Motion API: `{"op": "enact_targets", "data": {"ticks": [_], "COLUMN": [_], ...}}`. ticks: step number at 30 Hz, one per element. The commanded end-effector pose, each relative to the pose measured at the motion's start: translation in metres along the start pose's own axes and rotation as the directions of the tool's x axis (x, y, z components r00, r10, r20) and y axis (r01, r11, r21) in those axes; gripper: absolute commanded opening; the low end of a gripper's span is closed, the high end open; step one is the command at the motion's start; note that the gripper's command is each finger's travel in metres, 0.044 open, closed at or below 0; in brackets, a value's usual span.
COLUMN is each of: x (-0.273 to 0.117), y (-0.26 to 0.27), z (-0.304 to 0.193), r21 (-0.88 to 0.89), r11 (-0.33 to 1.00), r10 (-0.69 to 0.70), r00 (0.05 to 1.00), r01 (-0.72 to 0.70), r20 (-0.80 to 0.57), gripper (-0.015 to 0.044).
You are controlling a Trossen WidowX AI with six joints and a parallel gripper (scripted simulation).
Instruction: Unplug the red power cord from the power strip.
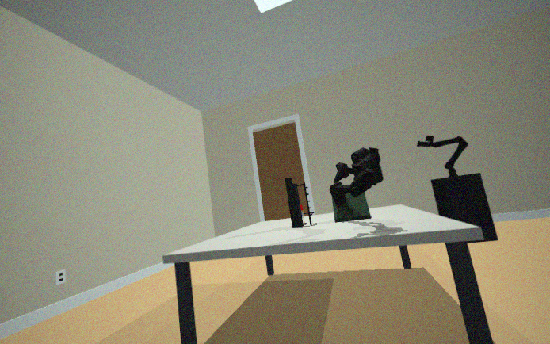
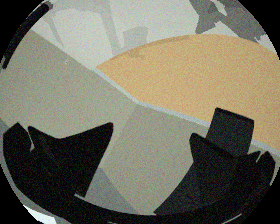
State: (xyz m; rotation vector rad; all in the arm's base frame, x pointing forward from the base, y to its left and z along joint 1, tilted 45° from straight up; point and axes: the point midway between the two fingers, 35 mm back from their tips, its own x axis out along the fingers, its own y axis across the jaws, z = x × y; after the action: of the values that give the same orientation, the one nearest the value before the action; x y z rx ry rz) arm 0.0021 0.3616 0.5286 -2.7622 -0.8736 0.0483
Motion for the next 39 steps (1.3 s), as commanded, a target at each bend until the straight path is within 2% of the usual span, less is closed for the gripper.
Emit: {"op": "enact_targets", "data": {"ticks": [1,5,9,15,19,24,32,39], "x": [0.000,-0.005,-0.018,-0.038,-0.048,-0.057,-0.072,-0.078], "y": [0.001,0.016,0.042,0.095,0.131,0.167,0.272,0.385], "z": [-0.001,-0.032,-0.075,-0.138,-0.168,-0.193,-0.232,-0.239], "r21": [0.008,0.177,0.408,0.704,0.812,0.834,0.887,0.725], "r11": [1.000,0.982,0.905,0.668,0.497,0.395,-0.051,-0.492], "r10": [-0.003,-0.057,-0.095,-0.143,-0.144,-0.146,-0.036,0.116], "r00": [1.000,0.998,0.992,0.970,0.952,0.923,0.887,0.862], "r01": [0.003,0.060,0.119,0.242,0.305,0.385,0.459,0.481], "r20": [-0.001,-0.024,-0.079,-0.198,-0.269,-0.357,-0.461,-0.493], "gripper": [0.0374,0.0269,0.0164,0.0160,0.0160,0.0160,0.0160,0.0160]}}
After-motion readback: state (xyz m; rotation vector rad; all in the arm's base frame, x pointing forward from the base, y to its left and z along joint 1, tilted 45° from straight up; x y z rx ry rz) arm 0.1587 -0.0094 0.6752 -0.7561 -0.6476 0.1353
